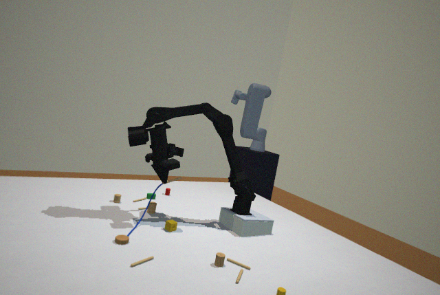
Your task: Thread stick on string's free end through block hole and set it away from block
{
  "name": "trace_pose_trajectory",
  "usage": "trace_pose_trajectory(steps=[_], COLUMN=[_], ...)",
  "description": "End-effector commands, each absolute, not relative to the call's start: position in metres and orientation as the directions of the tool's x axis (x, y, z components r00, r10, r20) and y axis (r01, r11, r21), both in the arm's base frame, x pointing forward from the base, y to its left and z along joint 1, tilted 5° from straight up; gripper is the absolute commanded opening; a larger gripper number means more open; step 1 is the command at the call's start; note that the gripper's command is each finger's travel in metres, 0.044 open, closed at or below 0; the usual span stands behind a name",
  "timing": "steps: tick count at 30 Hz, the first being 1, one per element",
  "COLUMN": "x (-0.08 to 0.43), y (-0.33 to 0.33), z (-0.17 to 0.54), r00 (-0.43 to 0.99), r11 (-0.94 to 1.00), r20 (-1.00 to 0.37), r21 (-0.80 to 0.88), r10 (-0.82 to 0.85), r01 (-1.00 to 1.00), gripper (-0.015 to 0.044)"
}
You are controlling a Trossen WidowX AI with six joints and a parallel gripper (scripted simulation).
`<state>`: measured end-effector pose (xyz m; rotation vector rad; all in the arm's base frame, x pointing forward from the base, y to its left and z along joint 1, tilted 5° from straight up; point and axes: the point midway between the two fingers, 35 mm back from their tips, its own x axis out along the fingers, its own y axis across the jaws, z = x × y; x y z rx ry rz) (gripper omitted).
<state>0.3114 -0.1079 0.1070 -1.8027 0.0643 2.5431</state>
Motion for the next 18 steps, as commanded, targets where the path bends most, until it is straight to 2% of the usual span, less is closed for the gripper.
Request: trace_pose_trajectory(steps=[1,9,18], x=[0.3117,0.3124,0.3132], y=[-0.1079,-0.1087,-0.1098], z=[0.1071,0.1071,0.1072], r00=[-0.33,-0.327,-0.323], r11=[-0.996,-0.933,-0.778], r20=[-0.944,-0.945,-0.946], r21=[-0.037,-0.128,-0.215], r10=[0.006,0.011,0.016], r01=[0.087,0.338,0.59], gripper=[0.0,0.0,0.0])
